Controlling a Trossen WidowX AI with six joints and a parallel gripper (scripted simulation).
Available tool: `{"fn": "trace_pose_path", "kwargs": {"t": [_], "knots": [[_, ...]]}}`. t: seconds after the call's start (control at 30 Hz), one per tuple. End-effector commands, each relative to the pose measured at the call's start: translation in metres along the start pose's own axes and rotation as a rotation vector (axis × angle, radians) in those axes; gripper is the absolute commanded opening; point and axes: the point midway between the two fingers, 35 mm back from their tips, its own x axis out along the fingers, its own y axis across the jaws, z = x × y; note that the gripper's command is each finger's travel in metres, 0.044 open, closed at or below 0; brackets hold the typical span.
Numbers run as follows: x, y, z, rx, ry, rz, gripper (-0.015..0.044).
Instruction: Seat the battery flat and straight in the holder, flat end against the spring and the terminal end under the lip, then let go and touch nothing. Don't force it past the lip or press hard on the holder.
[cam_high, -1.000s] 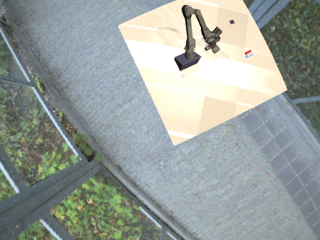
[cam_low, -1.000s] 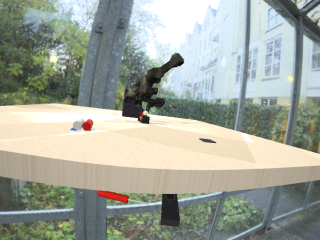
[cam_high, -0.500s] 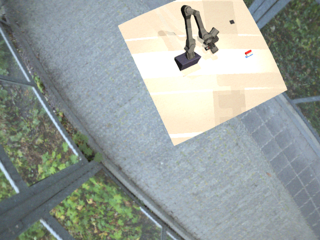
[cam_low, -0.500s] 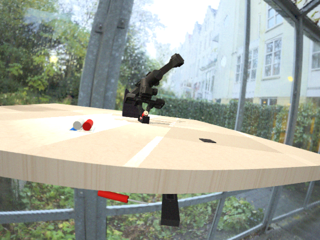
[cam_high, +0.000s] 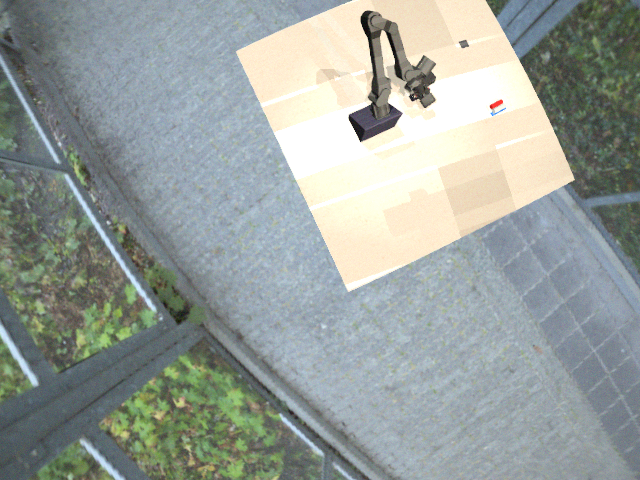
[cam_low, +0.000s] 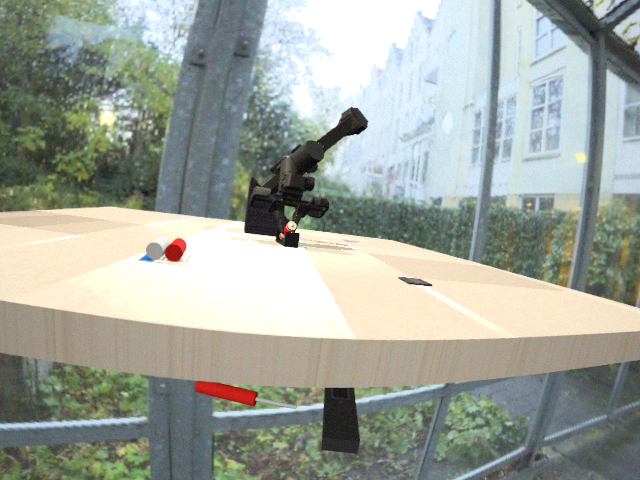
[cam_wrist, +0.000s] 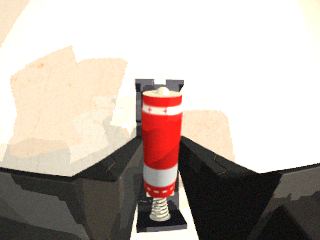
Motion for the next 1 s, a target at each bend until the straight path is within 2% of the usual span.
{"fn": "trace_pose_path", "kwargs": {"t": [0.0,0.5,0.97], "knots": [[-0.002,0.000,-0.004,0.005,-0.001,-0.002,0.0070],[-0.006,-0.001,-0.014,0.006,0.000,-0.008,0.0070],[0.000,-0.004,-0.010,-0.007,0.065,-0.023,0.0070]]}}
